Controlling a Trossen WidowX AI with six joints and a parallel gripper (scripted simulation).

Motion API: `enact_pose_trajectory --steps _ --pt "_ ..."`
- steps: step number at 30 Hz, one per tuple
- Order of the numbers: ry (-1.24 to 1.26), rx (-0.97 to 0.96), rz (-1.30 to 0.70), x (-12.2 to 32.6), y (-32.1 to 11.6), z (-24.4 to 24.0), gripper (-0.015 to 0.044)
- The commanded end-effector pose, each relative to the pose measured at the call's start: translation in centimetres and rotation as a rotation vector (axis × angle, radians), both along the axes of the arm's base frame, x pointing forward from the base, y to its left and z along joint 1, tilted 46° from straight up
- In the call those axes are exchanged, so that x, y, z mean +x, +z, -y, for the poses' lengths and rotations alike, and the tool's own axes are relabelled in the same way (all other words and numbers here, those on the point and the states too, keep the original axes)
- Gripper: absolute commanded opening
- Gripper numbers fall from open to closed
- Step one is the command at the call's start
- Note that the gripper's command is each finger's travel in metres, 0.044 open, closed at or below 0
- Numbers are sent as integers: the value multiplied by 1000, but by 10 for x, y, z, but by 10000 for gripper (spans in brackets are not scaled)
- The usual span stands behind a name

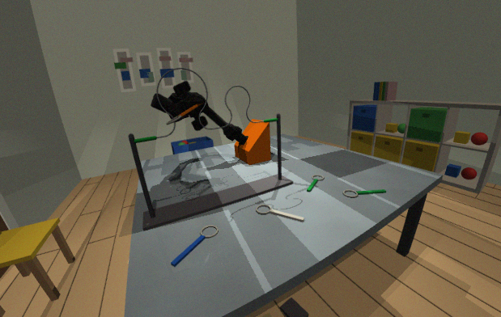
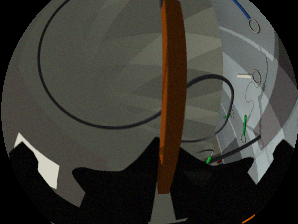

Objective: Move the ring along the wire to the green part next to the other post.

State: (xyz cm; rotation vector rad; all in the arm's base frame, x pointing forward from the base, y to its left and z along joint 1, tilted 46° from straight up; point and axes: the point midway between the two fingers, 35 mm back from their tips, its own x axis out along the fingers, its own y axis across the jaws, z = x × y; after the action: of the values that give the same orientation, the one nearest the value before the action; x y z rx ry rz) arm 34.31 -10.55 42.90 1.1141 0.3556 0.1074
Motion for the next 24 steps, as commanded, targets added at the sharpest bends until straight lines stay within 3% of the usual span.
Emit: enact_pose_trajectory --steps 1,24 --pt "9 27 16 0 9 -5 -150" --pt "-71 256 74 12 49 -18 -150"
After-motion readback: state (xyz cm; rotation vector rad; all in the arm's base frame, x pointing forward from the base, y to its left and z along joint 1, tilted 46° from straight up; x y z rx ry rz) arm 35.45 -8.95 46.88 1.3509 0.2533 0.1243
